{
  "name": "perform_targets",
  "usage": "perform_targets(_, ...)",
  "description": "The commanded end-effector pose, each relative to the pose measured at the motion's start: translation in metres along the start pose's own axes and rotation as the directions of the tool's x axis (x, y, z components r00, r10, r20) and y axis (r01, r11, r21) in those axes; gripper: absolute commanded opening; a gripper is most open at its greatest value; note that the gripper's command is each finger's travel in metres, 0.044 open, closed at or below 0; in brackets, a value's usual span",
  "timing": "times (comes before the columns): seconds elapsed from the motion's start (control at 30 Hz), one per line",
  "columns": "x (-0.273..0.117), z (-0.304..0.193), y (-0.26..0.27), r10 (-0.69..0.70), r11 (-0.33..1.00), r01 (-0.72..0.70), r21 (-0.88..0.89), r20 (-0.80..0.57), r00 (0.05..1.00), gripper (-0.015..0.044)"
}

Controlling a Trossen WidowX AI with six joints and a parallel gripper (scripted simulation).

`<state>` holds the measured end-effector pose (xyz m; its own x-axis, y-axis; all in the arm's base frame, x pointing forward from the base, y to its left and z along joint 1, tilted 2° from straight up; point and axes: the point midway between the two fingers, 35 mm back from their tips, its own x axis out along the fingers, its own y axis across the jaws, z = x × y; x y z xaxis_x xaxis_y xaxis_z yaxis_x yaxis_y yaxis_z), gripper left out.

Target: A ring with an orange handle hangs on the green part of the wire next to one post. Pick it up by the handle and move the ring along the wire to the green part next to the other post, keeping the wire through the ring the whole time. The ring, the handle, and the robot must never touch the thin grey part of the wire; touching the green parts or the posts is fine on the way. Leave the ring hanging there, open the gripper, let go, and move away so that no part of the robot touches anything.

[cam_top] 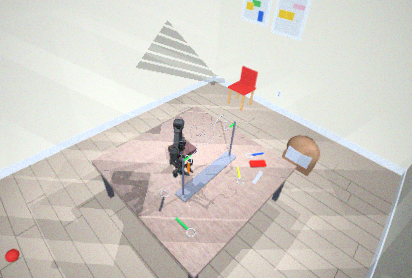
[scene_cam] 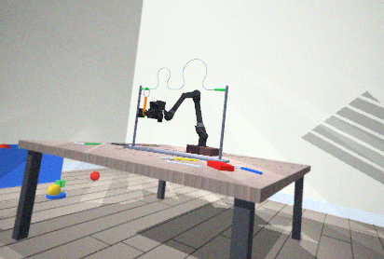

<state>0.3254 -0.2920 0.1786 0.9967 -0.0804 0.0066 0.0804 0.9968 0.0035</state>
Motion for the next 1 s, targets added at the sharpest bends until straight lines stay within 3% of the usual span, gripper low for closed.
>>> perform_targets(0.0, 0.0005, 0.0005, -0.0009, -0.004, 1.000, 0.004, 0.005, 0.001, 1.000, 0.0160)
perform_targets(0.33, 0.0005, 0.0005, -0.0009, -0.004, 1.000, 0.004, 0.005, 0.001, 1.000, 0.0160)
perform_targets(0.5, 0.0001, 0.0002, -0.0001, 0.000, 1.000, 0.000, 0.000, 0.000, 1.000, 0.0029)
perform_targets(0.57, 0.0001, 0.0002, -0.0001, 0.000, 1.000, 0.000, 0.000, 0.000, 1.000, 0.0015)
perform_targets(0.77, 0.0001, 0.0002, -0.0001, 0.000, 1.000, 0.000, 0.000, 0.000, 1.000, -0.0142)
perform_targets(0.97, 0.0001, 0.0008, -0.0001, 0.000, 1.000, 0.000, 0.000, 0.000, 1.000, -0.0150)
